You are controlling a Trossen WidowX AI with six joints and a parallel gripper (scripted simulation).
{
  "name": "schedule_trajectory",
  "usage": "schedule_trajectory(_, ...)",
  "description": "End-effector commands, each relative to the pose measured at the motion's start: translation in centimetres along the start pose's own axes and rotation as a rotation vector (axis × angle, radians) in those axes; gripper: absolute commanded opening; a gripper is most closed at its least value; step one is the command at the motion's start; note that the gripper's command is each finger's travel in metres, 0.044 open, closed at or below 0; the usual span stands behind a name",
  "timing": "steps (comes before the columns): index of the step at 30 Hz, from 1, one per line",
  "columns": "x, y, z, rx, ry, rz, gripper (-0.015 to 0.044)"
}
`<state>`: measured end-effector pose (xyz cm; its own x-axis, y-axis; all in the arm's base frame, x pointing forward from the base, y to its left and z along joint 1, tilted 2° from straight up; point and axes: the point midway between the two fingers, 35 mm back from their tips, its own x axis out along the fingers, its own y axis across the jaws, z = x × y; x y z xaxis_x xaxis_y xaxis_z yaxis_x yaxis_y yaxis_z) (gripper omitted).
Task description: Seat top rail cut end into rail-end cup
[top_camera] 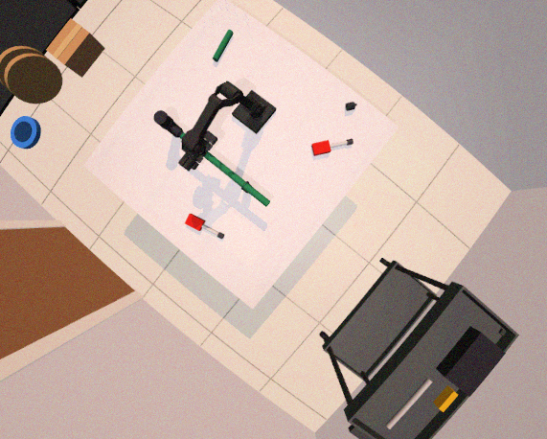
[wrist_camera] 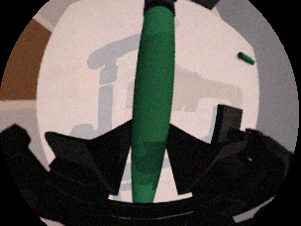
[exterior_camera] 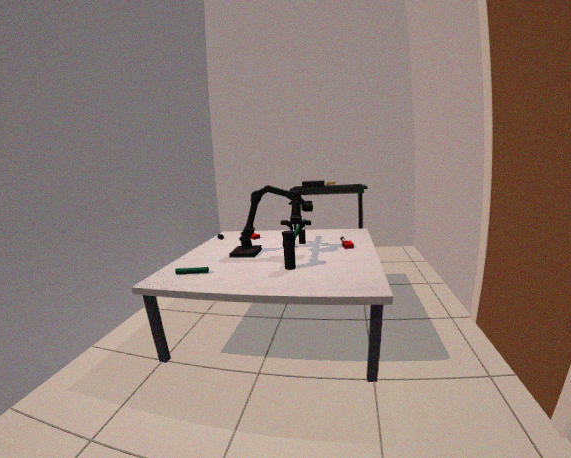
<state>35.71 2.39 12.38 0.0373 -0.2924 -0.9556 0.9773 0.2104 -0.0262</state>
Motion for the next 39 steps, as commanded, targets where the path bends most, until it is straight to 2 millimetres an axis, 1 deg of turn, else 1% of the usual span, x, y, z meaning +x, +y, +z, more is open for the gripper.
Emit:
schedule_trajectory(1,0.16,0.08,1.13,0.006,-0.010,0.005,0.0000)
schedule_trajectory(7,0.56,-0.08,1.73,0.003,-0.007,0.000,0.0000)
schedule_trajectory(39,0.56,-0.08,1.73,0.003,-0.007,0.000,0.0000)
